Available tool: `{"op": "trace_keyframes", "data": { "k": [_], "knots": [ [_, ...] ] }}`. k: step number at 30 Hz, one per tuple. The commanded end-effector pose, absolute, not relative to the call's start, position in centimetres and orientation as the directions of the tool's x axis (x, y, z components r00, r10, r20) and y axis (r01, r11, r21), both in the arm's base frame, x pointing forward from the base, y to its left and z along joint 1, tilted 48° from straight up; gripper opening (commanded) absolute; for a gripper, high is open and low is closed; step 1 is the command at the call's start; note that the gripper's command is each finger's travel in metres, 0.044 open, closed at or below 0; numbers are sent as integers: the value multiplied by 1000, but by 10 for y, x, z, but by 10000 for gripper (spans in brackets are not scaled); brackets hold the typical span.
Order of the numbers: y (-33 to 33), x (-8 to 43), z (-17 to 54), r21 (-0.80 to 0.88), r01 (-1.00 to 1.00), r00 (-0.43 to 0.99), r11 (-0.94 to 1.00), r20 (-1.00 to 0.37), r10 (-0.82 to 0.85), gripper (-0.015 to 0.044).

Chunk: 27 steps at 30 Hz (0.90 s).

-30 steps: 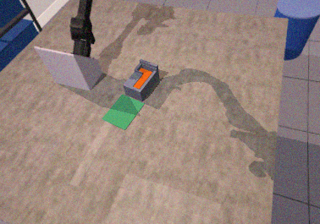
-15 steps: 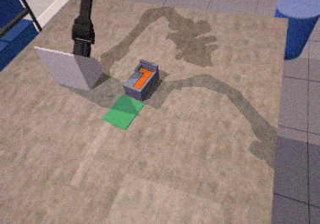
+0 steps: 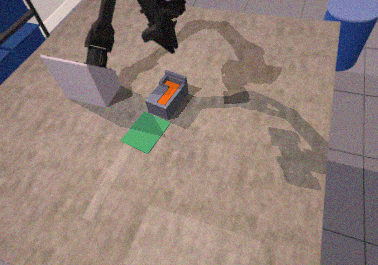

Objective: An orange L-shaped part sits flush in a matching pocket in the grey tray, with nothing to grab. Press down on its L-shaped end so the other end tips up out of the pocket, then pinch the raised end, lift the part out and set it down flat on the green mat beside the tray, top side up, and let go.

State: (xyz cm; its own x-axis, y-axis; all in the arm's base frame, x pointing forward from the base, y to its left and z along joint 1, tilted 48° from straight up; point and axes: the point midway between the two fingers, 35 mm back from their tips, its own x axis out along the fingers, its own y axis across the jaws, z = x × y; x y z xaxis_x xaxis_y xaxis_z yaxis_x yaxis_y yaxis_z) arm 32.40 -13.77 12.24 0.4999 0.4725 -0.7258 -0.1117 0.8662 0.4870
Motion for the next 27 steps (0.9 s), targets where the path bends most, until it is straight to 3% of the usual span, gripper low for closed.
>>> {"op": "trace_keyframes", "data": {
  "k": [1,6,18,27],
  "knots": [
    [-65,315,102,665,6,283,747,-717,637,180],
    [-1,294,91,725,177,38,666,-681,731,180],
    [3,293,89,724,184,29,664,-680,733,180],
    [56,295,41,727,184,29,662,-677,735,180]
  ]
}}
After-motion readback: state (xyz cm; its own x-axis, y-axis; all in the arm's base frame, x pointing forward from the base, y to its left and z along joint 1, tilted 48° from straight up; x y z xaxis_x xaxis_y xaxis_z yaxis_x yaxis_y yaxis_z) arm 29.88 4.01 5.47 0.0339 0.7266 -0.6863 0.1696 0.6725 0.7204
